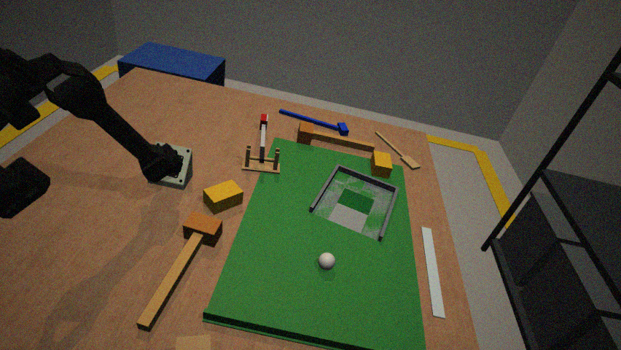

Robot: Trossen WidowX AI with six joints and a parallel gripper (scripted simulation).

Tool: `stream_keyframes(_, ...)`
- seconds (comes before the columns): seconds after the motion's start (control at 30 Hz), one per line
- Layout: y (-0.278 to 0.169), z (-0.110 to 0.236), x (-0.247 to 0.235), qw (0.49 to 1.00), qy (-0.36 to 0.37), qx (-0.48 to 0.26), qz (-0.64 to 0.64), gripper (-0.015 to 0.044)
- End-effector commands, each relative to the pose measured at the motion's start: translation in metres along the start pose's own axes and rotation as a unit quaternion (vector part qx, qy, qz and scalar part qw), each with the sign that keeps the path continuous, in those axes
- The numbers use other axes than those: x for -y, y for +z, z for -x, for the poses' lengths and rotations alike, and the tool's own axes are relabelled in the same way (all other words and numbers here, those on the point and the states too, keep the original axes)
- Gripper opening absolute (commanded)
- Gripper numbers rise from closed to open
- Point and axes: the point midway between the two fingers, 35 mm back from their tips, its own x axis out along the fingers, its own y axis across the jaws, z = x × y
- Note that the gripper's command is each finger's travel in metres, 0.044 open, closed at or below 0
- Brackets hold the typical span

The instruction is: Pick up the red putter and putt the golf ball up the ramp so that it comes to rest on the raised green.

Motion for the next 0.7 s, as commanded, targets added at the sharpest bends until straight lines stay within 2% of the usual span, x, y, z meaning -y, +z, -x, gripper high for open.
stream_keyframes(0.0, -0.003, -0.013, 0.037, 0.999, -0.039, -0.008, 0.008, 0.0440)
stream_keyframes(0.17, -0.016, -0.029, 0.093, 0.993, -0.102, -0.035, 0.055, 0.0440)
stream_keyframes(0.37, -0.049, -0.036, 0.192, 0.964, -0.200, -0.105, 0.143, 0.0440)
stream_keyframes(0.5, -0.078, -0.028, 0.255, 0.931, -0.253, -0.168, 0.201, 0.0440)
stream_keyframes(0.67, -0.123, -0.001, 0.329, 0.876, -0.303, -0.263, 0.268, 0.0440)
